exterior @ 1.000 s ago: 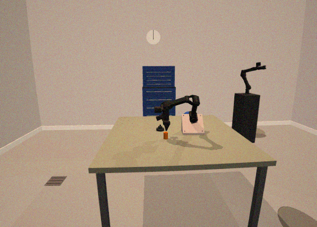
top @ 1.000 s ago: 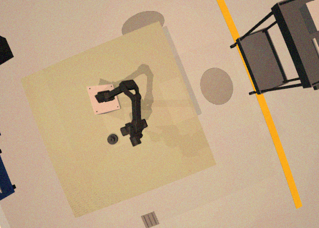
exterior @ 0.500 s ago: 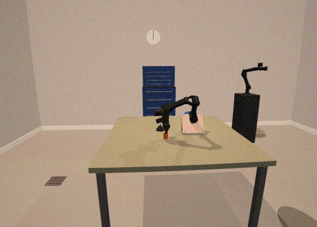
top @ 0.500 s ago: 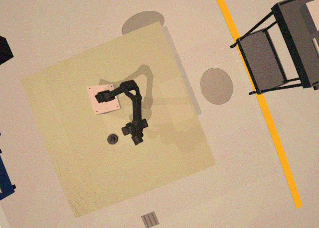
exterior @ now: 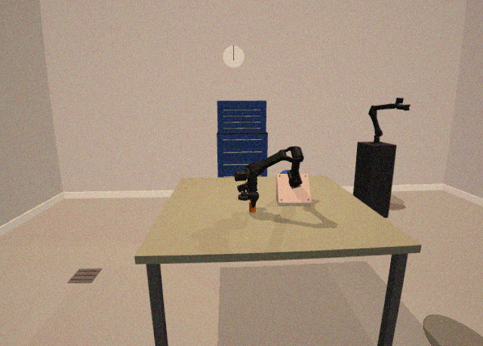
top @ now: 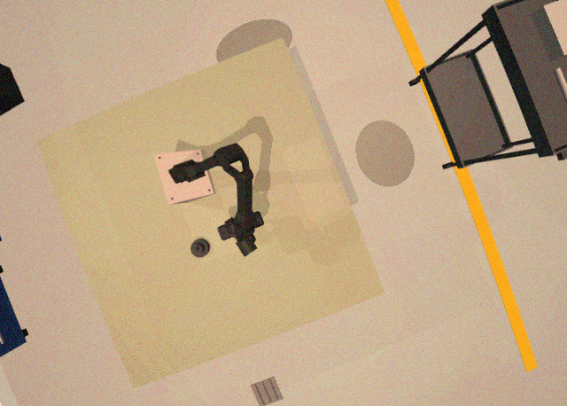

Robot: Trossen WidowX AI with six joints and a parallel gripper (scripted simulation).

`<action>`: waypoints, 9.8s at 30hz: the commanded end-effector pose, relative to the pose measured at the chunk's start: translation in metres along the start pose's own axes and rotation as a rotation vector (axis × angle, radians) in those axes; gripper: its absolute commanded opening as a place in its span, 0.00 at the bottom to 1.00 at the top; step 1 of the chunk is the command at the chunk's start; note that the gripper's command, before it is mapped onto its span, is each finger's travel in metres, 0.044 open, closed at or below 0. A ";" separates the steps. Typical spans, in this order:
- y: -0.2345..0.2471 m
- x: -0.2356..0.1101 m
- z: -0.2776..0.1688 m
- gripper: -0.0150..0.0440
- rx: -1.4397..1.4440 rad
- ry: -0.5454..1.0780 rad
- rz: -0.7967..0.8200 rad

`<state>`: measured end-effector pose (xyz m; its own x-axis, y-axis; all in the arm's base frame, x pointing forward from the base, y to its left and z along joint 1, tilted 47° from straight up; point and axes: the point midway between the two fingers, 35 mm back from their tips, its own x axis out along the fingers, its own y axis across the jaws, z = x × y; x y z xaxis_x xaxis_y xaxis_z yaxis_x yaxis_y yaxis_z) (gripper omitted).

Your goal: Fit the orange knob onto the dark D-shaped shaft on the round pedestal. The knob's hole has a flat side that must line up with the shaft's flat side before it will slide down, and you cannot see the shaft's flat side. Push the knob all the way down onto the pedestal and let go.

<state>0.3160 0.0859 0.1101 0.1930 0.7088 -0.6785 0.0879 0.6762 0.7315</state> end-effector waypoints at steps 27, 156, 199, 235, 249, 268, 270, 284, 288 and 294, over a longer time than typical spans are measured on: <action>0.000 0.031 -0.003 0.60 0.008 0.001 -0.001; -0.240 -0.032 0.033 0.25 0.003 0.000 -0.013; -0.239 -0.031 0.033 0.25 -0.001 0.000 -0.013; -0.240 -0.032 0.033 0.25 -0.210 0.001 -0.013; -0.240 -0.032 0.034 0.25 -0.210 0.001 -0.013; -0.241 -0.033 0.034 0.25 -0.419 0.002 -0.013; -0.241 -0.033 0.033 0.25 -0.419 0.002 -0.013; -0.240 -0.031 0.034 0.25 -0.419 0.002 -0.012; -0.240 -0.035 0.034 0.25 -0.419 0.003 -0.013; -0.241 -0.036 0.034 0.25 -0.507 0.003 -0.013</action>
<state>0.3211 -0.1068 -0.0403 0.1880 0.7009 -0.6881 -0.3455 0.7030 0.6217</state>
